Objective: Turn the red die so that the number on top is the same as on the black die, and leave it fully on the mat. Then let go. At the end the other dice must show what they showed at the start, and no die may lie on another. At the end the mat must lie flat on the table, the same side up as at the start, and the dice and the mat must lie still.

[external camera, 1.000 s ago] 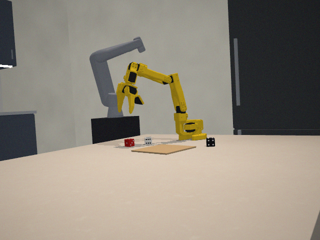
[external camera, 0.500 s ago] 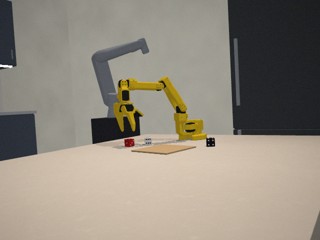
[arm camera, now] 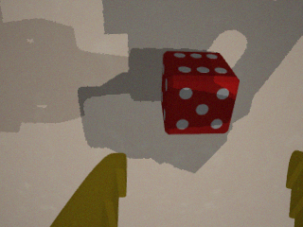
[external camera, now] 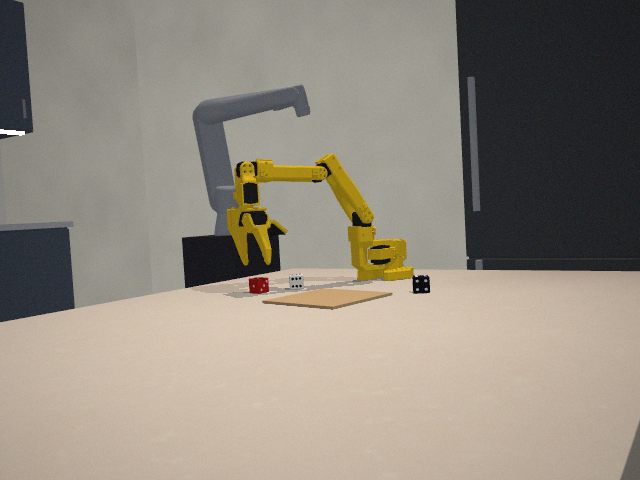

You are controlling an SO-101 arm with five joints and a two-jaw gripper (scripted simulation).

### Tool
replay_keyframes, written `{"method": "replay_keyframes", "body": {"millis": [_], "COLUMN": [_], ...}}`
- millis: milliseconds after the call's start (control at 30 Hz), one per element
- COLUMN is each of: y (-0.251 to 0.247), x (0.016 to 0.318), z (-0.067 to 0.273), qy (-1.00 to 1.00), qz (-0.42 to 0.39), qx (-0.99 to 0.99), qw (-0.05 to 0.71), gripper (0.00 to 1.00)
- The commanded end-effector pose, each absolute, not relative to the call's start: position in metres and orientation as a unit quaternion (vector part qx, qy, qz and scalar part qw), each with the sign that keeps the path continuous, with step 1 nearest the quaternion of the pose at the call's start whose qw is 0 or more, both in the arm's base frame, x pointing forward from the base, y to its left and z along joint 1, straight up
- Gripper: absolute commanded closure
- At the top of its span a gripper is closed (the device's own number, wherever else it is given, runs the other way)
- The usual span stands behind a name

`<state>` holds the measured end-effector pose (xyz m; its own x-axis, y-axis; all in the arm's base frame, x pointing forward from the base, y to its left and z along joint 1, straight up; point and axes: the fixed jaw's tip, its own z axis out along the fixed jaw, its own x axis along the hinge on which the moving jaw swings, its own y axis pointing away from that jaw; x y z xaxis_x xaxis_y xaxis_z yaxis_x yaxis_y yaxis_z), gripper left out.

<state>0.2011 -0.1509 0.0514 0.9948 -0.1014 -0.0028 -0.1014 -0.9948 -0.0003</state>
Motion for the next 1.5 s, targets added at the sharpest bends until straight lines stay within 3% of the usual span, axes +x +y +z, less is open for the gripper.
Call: {"method": "replay_keyframes", "body": {"millis": [0,867,1467], "y": [-0.155,-0.154,-0.156], "x": [0.206,0.205,0.207], "z": [0.067,0.071,0.052], "qy": [0.050,0.049,0.049], "qz": [-0.031,-0.033,-0.031], "qx": [-0.998,-0.998,-0.998], "qw": [-0.020,-0.021,-0.020], "gripper": [0.69,0.69,0.69]}}
